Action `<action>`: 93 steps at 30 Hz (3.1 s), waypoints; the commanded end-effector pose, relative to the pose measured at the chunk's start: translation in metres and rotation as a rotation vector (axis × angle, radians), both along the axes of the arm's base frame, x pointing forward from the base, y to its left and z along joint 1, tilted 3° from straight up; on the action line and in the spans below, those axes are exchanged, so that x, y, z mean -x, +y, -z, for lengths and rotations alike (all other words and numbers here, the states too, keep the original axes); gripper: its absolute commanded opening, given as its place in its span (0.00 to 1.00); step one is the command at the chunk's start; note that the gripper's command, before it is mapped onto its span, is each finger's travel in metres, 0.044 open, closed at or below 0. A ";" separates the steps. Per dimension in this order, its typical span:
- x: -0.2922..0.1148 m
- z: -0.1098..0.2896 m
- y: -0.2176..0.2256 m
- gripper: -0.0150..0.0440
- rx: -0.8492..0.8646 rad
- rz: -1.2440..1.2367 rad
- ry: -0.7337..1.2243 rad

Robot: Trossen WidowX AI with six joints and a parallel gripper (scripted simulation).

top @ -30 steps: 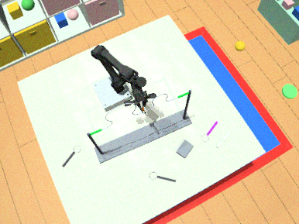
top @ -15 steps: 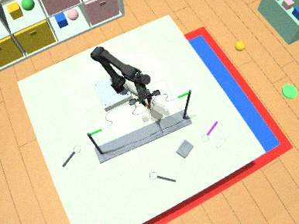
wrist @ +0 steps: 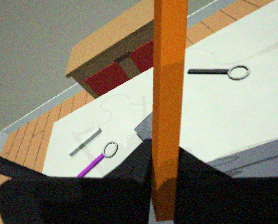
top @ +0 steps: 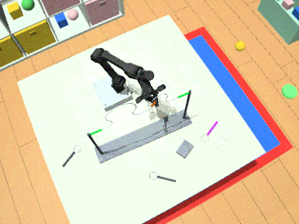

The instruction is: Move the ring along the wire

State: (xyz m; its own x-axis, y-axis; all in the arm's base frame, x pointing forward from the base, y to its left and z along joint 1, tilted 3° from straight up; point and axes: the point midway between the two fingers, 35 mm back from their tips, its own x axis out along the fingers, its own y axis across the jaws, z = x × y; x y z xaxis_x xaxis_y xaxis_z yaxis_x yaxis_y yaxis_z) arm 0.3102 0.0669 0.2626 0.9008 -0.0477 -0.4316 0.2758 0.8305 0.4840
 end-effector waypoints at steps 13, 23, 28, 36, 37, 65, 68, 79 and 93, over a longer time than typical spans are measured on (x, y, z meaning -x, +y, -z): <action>-0.009 -0.041 0.041 0.00 -0.370 -0.024 -0.087; -0.010 -0.068 0.057 0.00 -0.576 -0.036 -0.135; -0.011 -0.082 0.062 0.00 -0.670 -0.041 -0.156; -0.011 -0.102 0.067 0.00 -0.804 -0.048 -0.187; -0.011 -0.104 0.067 0.00 -0.819 -0.049 -0.191; -0.007 -0.158 0.067 0.00 -1.151 -0.066 -0.267; -0.007 -0.161 0.066 0.00 -1.170 -0.067 -0.272; -0.006 -0.171 0.063 0.00 -1.218 -0.069 -0.283; -0.005 -0.178 0.060 0.00 -1.214 -0.069 -0.282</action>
